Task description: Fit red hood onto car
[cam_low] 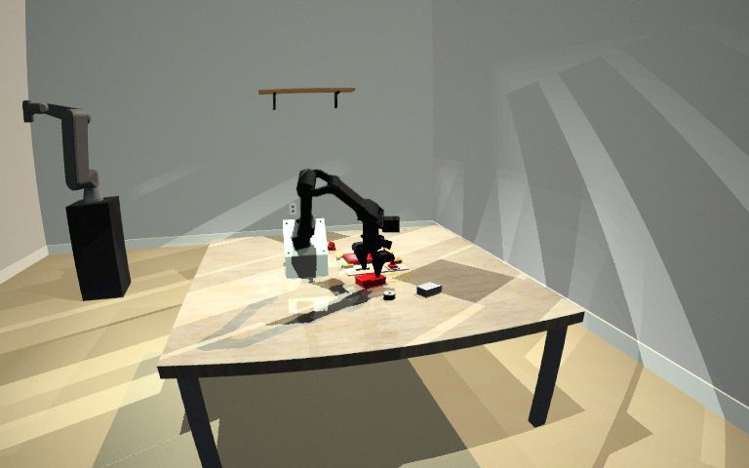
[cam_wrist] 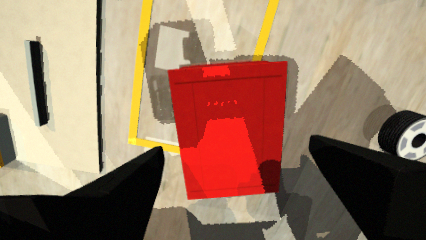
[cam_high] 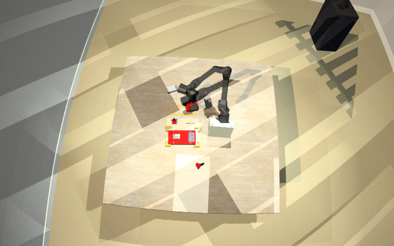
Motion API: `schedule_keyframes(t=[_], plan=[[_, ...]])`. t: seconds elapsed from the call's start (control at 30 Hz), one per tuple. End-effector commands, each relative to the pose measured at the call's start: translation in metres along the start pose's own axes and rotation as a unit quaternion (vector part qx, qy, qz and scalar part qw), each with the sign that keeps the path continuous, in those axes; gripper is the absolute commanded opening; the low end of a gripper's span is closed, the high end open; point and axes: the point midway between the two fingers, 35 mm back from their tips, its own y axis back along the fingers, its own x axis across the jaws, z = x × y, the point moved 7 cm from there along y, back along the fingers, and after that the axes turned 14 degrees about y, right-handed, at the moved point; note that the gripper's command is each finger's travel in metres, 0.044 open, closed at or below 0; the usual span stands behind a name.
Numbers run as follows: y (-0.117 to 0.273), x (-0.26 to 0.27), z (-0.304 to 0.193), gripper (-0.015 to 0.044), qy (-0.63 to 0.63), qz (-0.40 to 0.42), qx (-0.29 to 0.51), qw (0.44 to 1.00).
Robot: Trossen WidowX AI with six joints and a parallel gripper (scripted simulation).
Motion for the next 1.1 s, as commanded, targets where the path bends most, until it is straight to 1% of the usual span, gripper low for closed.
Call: schedule_keyframes(t=[0.0, 1.07], plan=[[-0.003, 0.002, 0.0, 0.044, 0.004, 0.003, -0.001, 1.0], [-0.019, 0.002, -0.001, 0.044, 0.005, 0.002, -0.001, 1.0]])
